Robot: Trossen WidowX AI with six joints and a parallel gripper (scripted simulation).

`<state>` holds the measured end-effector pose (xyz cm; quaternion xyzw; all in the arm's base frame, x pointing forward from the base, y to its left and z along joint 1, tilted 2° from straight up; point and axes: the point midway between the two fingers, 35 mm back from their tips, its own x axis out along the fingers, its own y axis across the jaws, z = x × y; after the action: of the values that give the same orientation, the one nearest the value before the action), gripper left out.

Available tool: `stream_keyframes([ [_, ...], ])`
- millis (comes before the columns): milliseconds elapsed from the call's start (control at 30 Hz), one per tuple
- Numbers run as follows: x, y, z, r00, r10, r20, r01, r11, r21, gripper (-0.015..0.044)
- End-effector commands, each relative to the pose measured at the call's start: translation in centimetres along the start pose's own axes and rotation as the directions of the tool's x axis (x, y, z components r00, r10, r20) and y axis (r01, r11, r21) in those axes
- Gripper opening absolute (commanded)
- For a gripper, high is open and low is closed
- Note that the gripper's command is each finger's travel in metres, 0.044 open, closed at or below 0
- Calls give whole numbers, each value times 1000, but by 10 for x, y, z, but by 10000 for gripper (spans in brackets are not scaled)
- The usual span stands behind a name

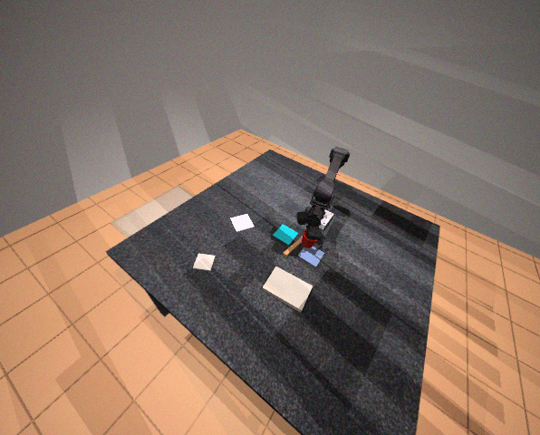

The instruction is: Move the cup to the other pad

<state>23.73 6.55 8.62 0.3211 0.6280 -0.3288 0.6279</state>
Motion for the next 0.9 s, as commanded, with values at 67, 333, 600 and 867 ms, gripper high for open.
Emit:
stream_keyframes([
  [67,0,-8,9,1000,-9,4,9,1000,-2,0],
  [333,0,-17,21,1000,-10,5,10,1000,-2,0],
  [600,-1,-25,32,1000,-11,7,11,1000,-2,0],
  [867,-2,-34,44,1000,-12,8,12,1000,-2,0],
])
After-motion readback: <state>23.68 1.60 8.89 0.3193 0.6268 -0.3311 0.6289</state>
